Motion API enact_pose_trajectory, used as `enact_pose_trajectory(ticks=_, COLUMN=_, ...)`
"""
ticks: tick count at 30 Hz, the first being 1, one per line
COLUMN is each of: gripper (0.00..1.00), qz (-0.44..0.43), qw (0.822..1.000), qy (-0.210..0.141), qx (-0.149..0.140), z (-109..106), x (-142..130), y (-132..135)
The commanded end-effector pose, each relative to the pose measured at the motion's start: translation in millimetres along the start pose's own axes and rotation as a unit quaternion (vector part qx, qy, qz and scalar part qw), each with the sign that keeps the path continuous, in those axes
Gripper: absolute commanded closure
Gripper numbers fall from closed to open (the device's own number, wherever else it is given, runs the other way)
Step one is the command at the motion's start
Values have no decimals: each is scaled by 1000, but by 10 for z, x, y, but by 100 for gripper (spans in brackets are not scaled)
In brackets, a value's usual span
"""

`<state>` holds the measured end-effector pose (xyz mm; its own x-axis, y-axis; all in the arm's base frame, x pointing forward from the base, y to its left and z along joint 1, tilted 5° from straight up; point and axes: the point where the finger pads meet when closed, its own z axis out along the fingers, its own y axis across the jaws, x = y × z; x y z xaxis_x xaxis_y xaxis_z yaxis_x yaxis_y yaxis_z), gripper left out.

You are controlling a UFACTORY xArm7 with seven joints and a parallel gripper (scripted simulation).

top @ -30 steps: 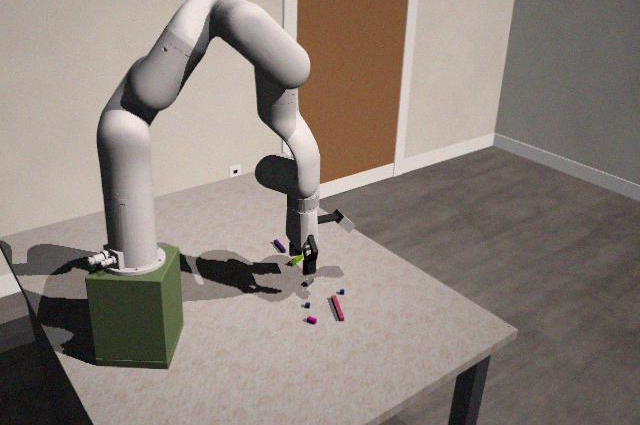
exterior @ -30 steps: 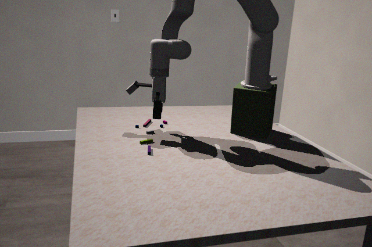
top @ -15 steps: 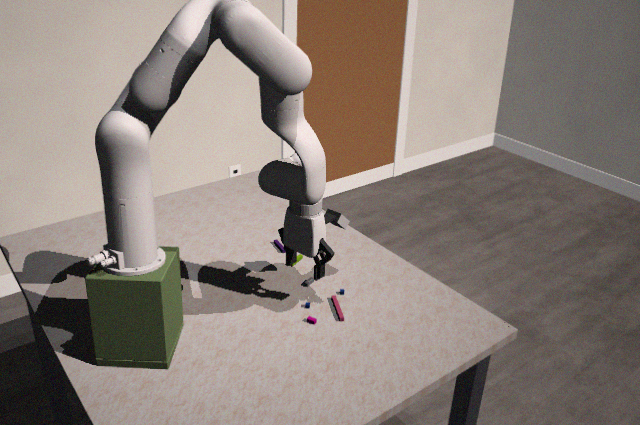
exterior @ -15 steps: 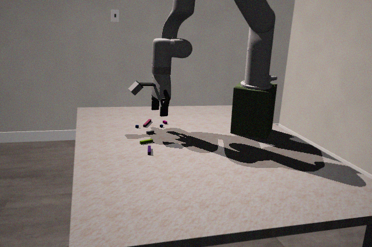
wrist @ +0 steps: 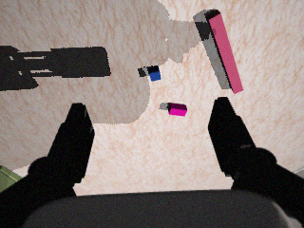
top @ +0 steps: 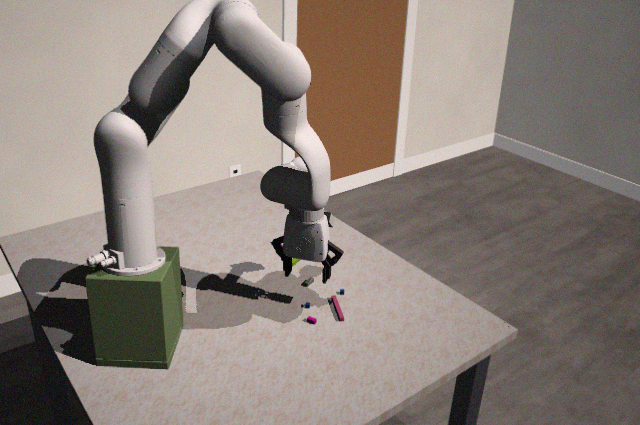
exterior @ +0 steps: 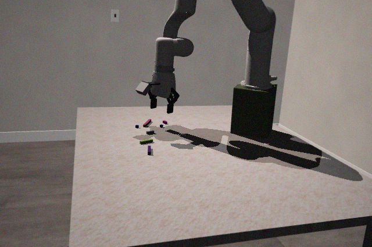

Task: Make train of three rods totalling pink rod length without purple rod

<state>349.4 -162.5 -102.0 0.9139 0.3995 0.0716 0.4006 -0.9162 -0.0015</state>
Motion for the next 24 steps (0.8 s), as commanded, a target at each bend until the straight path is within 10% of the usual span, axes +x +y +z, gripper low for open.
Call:
enact_pose_trajectory(ticks=1, gripper=0, qz=-74, qw=997, qy=4, qx=11, z=-16, x=-80, y=51)
enact_pose_trajectory(ticks=12, gripper=0, qz=-105, qw=994, qy=4, qx=10, z=-20, x=-120, y=68)
enact_pose_trajectory(ticks=13, gripper=76, qz=-105, qw=994, qy=4, qx=10, z=-20, x=-120, y=68)
enact_pose_trajectory(ticks=24, gripper=76, qz=-105, qw=994, qy=4, qx=10, z=-20, x=-120, y=68)
